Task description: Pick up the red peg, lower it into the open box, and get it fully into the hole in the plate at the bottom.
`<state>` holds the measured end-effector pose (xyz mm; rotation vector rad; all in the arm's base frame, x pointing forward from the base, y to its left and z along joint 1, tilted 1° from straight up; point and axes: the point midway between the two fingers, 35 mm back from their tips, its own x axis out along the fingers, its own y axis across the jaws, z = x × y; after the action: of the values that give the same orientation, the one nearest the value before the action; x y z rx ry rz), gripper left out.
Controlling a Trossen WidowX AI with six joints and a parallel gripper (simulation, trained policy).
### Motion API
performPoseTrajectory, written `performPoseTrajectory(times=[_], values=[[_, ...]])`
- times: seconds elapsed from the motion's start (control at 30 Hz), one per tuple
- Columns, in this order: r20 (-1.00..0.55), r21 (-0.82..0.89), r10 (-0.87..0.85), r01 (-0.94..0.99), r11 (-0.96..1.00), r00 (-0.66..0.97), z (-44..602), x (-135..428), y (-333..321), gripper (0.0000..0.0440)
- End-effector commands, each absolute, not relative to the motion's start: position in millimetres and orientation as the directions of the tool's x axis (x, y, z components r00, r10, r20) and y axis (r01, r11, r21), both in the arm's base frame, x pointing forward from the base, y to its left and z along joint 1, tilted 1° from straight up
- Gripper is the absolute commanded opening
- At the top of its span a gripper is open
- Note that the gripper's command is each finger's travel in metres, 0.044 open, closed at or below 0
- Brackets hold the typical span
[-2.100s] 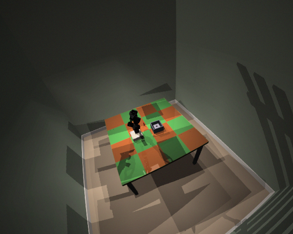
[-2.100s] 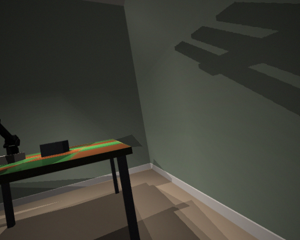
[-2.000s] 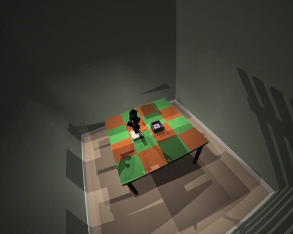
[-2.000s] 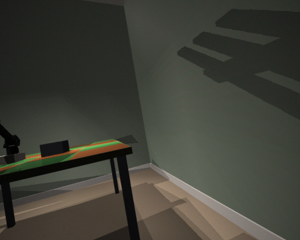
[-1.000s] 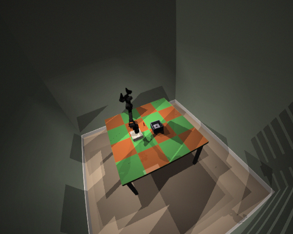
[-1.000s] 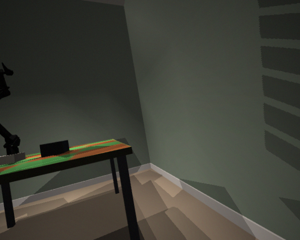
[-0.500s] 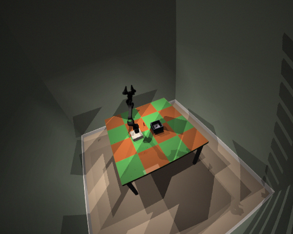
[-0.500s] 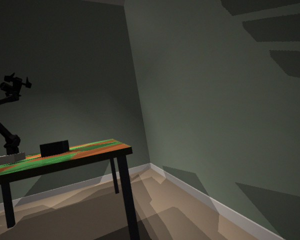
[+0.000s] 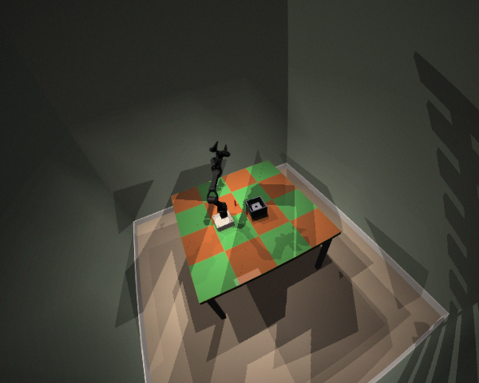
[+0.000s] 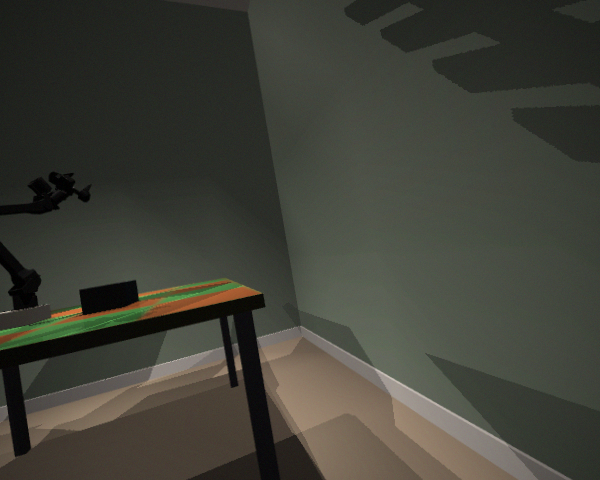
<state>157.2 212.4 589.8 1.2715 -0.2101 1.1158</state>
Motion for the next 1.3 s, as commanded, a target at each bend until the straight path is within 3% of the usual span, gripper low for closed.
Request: performPoseTrajectory(times=[0.0,0.67,1.27], values=[[0.605,0.693,0.575,-0.72,-0.04,0.551,566,174,225,0.044],[-0.019,0.802,0.632,-0.366,0.472,0.775,374,259,262,0.044],[-0.592,0.619,0.426,0.048,0.784,0.684,212,265,220,0.044]])
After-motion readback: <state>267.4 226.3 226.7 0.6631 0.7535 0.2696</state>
